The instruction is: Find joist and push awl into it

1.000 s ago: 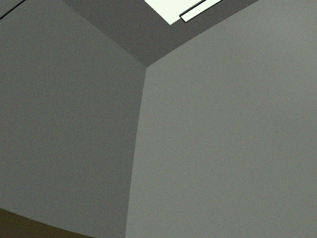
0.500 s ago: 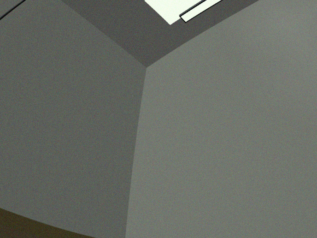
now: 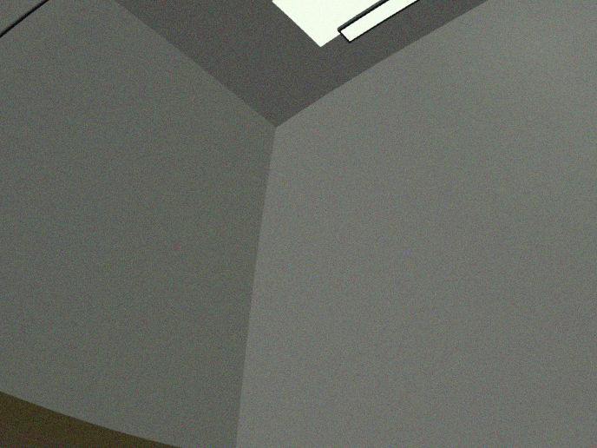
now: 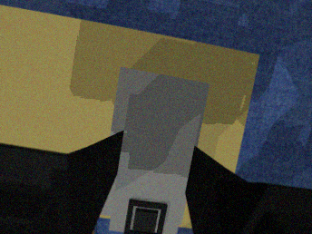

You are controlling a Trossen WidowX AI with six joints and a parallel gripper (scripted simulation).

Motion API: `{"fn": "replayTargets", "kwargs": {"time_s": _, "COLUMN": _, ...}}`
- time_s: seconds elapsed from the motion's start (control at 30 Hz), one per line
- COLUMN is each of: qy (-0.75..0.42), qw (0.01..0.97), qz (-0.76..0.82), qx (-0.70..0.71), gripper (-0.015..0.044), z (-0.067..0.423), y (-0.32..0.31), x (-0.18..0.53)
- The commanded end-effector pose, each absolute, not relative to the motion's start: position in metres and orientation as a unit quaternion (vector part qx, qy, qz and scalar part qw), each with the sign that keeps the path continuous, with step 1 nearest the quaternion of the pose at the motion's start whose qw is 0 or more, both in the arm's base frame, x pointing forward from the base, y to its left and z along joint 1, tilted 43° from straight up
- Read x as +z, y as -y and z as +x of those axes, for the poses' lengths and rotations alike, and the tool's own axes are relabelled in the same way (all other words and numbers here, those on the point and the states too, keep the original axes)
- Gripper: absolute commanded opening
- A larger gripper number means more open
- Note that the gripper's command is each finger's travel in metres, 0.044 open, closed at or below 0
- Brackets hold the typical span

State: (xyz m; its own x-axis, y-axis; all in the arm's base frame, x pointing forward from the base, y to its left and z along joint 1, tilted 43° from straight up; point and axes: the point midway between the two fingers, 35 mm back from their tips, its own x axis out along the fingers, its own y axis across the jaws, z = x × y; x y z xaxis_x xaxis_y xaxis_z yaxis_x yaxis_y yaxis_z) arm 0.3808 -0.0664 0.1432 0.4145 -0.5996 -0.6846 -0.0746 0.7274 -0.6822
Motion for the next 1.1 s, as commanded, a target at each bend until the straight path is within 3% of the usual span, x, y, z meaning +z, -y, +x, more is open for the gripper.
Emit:
{"fn": "replayTargets", "kwargs": {"time_s": 0.0, "qy": -0.515, "qw": 0.773, "qz": -0.328, "qx": -0.168, "gripper": 0.0000, "z": 0.379, "y": 0.058, "x": 0.133}}
{"fn": "replayTargets", "kwargs": {"time_s": 1.07, "qy": -0.516, "qw": 0.774, "qz": -0.327, "qx": -0.167, "gripper": 0.0000, "z": 0.374, "y": 0.008, "x": 0.087}}
